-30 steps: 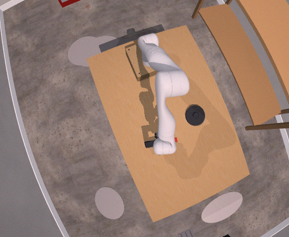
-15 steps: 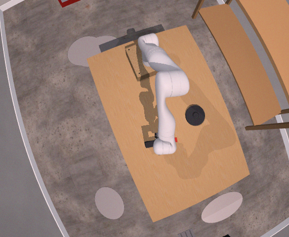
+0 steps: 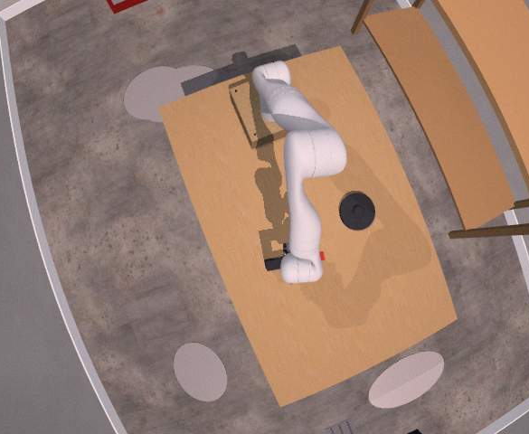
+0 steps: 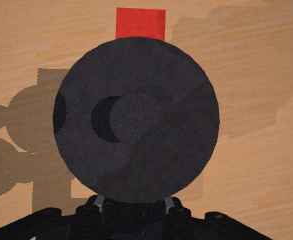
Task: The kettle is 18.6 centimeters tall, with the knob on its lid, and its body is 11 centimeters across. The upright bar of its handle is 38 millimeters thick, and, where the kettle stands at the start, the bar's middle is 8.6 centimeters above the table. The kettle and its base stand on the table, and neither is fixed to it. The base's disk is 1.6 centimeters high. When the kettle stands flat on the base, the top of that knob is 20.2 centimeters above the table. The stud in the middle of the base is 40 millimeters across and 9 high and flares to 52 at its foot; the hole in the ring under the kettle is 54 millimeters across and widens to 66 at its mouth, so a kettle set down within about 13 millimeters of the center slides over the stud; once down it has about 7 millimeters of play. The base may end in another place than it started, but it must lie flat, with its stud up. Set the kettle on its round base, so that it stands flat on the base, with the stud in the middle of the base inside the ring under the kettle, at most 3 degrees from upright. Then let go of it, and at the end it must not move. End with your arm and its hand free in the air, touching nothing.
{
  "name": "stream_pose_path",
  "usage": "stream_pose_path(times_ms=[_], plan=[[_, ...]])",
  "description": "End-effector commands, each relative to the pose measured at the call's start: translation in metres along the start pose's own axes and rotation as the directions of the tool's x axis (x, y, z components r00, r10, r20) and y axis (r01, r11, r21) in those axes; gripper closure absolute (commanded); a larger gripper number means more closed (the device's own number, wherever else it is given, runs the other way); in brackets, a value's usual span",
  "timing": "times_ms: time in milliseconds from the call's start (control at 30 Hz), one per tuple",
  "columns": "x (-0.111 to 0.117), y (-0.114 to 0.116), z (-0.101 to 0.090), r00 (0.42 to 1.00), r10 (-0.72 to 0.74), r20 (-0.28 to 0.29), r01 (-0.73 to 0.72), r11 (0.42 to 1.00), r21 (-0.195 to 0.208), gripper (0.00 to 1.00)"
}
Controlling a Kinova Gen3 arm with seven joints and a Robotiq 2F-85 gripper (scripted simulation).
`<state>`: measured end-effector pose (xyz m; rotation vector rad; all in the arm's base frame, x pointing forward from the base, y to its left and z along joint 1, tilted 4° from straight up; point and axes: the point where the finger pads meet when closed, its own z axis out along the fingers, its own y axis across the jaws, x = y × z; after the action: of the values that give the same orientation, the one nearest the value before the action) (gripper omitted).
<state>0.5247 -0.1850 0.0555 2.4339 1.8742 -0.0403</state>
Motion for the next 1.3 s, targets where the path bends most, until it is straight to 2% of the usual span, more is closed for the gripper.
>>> stream_pose_path(times_ms=[0,733,1267], plan=[[0.000,0.001,-0.001,1.000,0.000,0.000,0.000,1.000,-0.002,1.00],[0.000,0.001,-0.002,1.000,0.000,0.000,0.000,1.000,-0.002,1.00],[0.000,0.001,-0.021,1.000,0.000,0.000,0.000,1.000,-0.002,1.00]])
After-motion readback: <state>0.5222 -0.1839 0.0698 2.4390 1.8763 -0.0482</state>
